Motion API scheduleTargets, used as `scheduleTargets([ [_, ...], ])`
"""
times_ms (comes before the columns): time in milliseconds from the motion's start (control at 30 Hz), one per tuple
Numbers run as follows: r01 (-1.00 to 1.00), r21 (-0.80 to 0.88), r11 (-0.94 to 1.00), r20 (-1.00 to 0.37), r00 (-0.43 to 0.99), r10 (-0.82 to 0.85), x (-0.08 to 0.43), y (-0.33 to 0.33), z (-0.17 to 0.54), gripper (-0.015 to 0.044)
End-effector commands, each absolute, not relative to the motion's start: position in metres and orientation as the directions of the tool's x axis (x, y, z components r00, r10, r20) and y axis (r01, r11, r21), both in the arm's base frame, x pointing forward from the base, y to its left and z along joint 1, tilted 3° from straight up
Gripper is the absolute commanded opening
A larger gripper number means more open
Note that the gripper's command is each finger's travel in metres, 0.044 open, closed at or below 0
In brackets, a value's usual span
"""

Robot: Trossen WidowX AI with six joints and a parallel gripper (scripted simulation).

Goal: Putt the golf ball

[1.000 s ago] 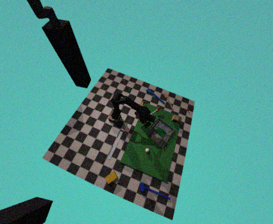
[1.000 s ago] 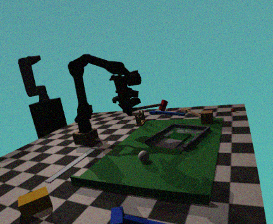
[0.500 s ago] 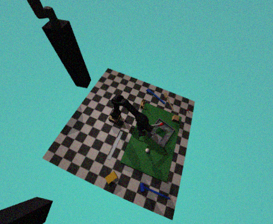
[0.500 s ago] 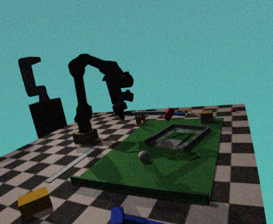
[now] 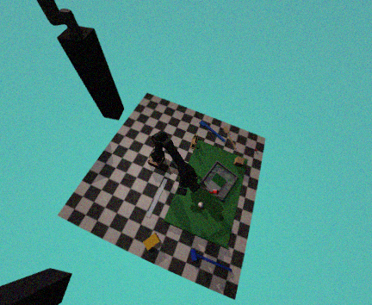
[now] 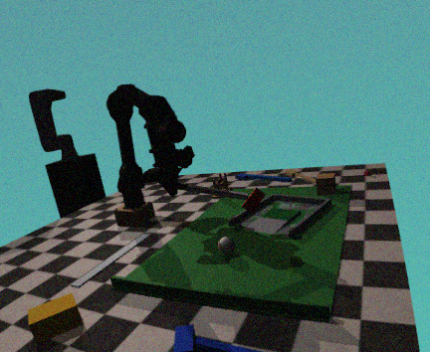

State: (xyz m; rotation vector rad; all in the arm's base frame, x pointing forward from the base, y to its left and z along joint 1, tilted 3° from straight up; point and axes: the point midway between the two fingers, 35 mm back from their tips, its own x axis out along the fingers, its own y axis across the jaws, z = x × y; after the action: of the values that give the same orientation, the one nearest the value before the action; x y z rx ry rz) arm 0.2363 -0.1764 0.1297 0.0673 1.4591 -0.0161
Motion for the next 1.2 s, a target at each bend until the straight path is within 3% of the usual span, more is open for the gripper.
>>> scheduleTargets([
  [0,0.192,0.029,0.981,-0.994,0.107,0.008,0.223,-0.199,0.133,0.0],
  [367,0.479,0.022,0.877,-0.997,0.074,-0.016,0.182,-0.241,0.136,0.0],
  [1167,0.483,0.022,0.875,-0.997,0.074,-0.016,0.184,-0.243,0.093,0.0],
])
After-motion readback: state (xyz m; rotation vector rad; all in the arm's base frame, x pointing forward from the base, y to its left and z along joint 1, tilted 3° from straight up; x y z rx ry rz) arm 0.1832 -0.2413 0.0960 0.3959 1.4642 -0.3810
